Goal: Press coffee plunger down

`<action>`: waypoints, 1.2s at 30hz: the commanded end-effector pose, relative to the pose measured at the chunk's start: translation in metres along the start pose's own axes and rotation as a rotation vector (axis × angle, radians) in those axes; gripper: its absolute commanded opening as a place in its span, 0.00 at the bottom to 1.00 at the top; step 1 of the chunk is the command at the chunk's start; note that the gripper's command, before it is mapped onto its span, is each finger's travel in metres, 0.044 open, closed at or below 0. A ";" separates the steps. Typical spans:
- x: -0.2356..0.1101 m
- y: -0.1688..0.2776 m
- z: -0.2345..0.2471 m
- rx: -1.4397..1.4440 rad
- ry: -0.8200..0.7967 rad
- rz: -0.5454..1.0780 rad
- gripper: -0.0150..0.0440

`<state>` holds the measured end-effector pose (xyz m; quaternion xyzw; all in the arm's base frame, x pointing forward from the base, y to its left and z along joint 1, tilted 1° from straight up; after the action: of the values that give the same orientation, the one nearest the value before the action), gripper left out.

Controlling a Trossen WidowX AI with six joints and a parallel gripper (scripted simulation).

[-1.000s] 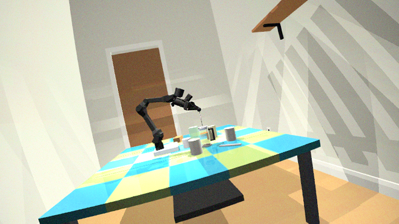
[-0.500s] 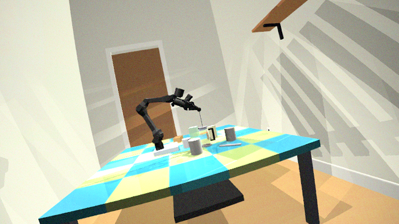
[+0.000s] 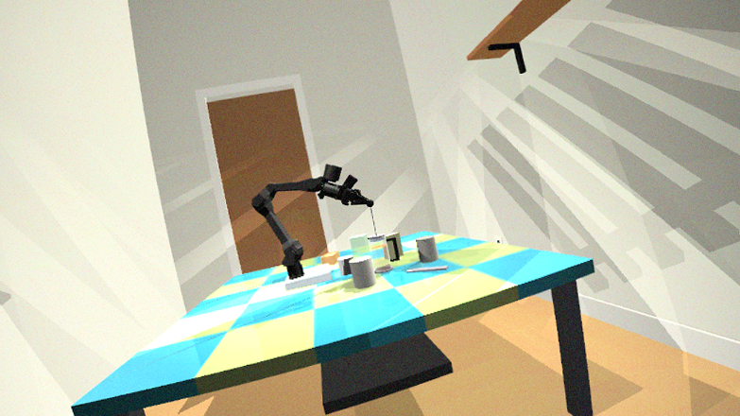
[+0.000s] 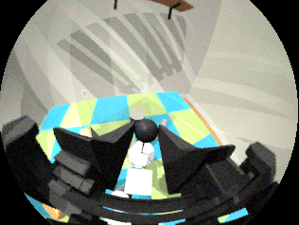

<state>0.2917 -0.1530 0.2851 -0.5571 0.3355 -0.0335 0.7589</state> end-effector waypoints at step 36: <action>0.042 0.056 -0.011 0.001 0.003 0.019 0.47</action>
<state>0.3012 -0.1591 0.2456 -0.5660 0.3146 -0.0543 0.7600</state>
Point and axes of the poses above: the point midway between the two fingers, 35 mm back from their tips, its own x axis out along the fingers, its own z axis across the jaws, y = z × x, the point moved 4 cm from there along -x, back along the fingers, and after that the axes turned 11 degrees about x, right-handed, at the moved point
